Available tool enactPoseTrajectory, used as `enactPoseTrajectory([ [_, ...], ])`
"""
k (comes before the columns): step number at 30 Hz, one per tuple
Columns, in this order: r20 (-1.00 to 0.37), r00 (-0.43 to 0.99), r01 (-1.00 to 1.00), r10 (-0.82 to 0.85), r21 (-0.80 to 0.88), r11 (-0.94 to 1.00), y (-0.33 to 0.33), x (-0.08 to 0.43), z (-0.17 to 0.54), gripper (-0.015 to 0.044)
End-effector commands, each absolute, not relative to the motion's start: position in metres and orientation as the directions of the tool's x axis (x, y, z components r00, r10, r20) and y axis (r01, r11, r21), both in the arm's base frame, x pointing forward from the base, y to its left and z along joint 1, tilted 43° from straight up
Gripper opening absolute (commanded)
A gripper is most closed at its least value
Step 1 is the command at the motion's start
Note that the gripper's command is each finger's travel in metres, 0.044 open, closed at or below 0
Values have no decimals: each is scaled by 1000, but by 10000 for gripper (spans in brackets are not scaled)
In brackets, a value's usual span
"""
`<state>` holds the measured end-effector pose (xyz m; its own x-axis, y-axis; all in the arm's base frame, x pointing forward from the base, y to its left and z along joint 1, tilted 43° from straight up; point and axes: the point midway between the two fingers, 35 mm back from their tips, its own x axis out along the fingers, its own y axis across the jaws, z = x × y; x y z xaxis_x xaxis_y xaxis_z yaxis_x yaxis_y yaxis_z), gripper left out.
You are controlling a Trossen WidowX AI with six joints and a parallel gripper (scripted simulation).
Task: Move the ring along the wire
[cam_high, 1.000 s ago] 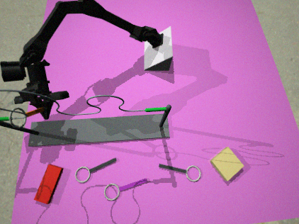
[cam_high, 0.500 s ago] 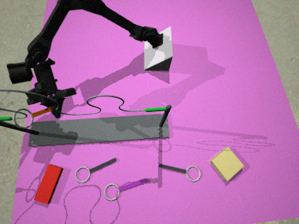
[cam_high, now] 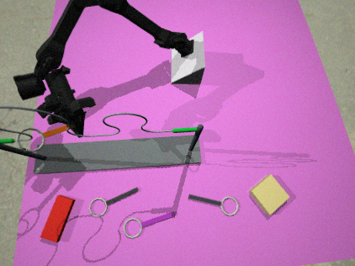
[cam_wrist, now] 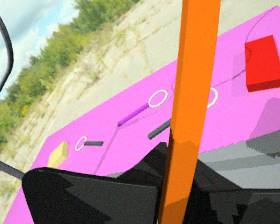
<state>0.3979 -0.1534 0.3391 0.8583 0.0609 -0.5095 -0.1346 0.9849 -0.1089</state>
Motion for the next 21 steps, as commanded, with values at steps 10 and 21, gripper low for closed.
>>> enactPoseTrajectory([
  [10,-499,841,-133,211,187,973,-106,391,342,-150],
  [21,-467,827,-118,313,400,909,-73,387,352,-150],
])
